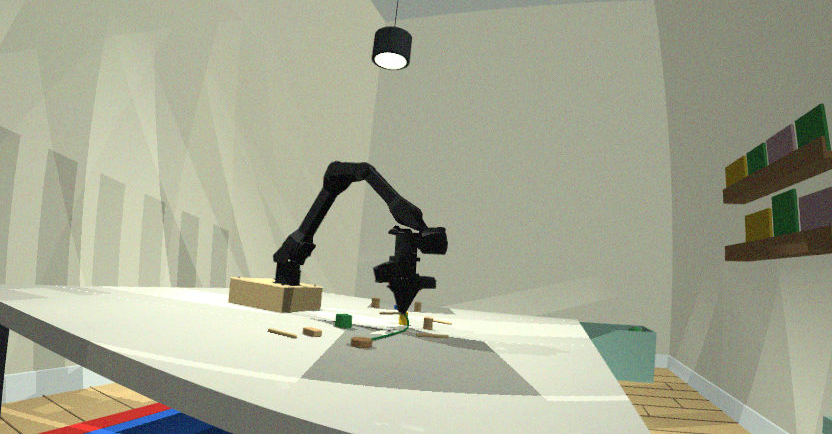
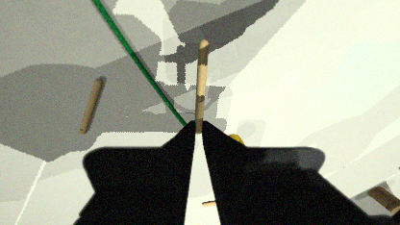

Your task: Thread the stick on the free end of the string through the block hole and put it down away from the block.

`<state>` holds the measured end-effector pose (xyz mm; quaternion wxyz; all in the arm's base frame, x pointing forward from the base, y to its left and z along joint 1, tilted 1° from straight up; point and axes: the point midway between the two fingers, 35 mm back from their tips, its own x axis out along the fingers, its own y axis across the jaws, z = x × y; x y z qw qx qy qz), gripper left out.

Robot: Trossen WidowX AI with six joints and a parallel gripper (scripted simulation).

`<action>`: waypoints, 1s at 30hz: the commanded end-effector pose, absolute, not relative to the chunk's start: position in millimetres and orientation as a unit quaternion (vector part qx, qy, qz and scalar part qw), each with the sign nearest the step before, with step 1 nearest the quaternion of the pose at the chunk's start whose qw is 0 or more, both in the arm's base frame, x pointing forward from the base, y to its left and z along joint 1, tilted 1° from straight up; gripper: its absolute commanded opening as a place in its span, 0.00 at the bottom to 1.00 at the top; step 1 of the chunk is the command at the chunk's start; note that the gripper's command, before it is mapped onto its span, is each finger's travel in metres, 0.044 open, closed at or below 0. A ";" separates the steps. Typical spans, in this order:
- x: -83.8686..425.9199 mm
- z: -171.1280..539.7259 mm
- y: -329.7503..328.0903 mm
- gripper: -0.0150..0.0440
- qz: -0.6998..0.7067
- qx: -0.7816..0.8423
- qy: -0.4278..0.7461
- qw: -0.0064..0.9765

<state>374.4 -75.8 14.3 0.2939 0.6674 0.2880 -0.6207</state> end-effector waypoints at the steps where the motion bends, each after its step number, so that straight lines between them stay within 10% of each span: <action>1: 370.6 11.2 -74.1 0.25 -0.620 0.669 0.288 0.291; 30: 346.0 -10.2 -69.0 0.25 -0.621 0.668 0.288 0.291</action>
